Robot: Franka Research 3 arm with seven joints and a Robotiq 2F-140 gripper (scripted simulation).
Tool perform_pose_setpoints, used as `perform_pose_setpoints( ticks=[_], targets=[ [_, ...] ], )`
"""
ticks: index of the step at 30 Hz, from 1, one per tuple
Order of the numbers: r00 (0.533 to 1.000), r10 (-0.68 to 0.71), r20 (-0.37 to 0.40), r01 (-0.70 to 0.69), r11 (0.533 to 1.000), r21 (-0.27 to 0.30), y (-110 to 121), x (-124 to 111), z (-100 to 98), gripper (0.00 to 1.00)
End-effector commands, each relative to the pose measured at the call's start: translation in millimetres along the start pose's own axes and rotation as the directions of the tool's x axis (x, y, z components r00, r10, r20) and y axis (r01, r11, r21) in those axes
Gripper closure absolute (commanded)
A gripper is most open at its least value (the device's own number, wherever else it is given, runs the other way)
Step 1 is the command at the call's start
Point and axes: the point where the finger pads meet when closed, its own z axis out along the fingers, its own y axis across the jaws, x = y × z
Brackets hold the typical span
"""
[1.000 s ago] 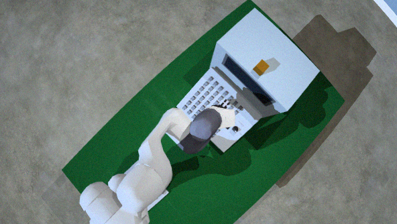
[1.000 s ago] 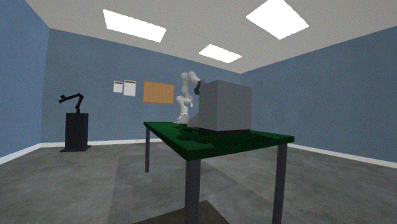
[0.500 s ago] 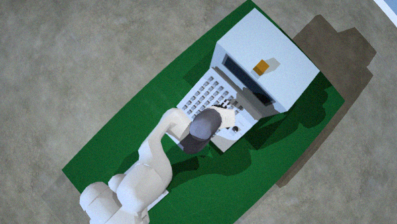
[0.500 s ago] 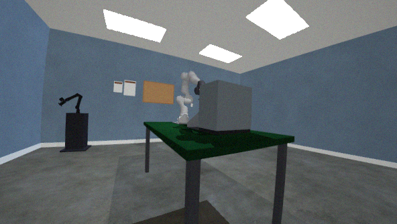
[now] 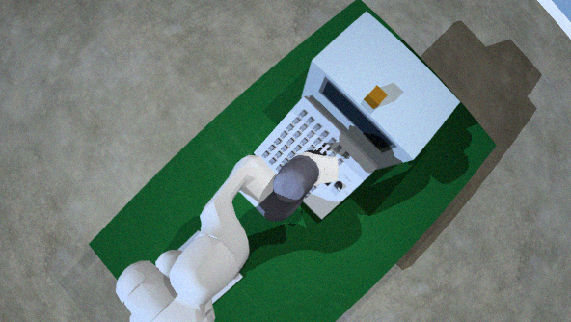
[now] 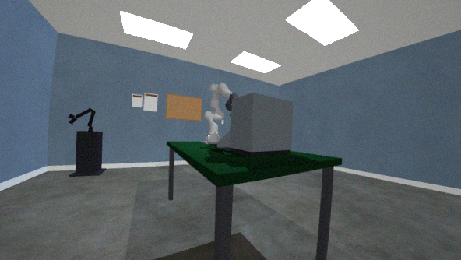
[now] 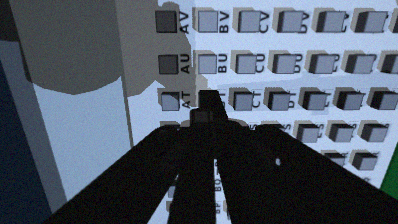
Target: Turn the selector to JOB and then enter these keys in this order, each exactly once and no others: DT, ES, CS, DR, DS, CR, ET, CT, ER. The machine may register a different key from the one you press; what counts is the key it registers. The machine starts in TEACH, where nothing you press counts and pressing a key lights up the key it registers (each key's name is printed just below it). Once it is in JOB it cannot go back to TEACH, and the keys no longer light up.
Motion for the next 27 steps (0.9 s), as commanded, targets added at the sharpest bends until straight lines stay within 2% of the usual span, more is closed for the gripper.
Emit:
perform_pose_setpoints(
  ticks=[1, 27],
  targets=[
    [1.000, 0.007, -0.001, -0.007, 1.000, 0.002, -0.7, 0.0, 2.1, 0.90],
    [1.000, 0.007, -0.001, -0.007, 1.000, 0.002, -0.7, 0.0, 8.5, 0.90]
  ],
)
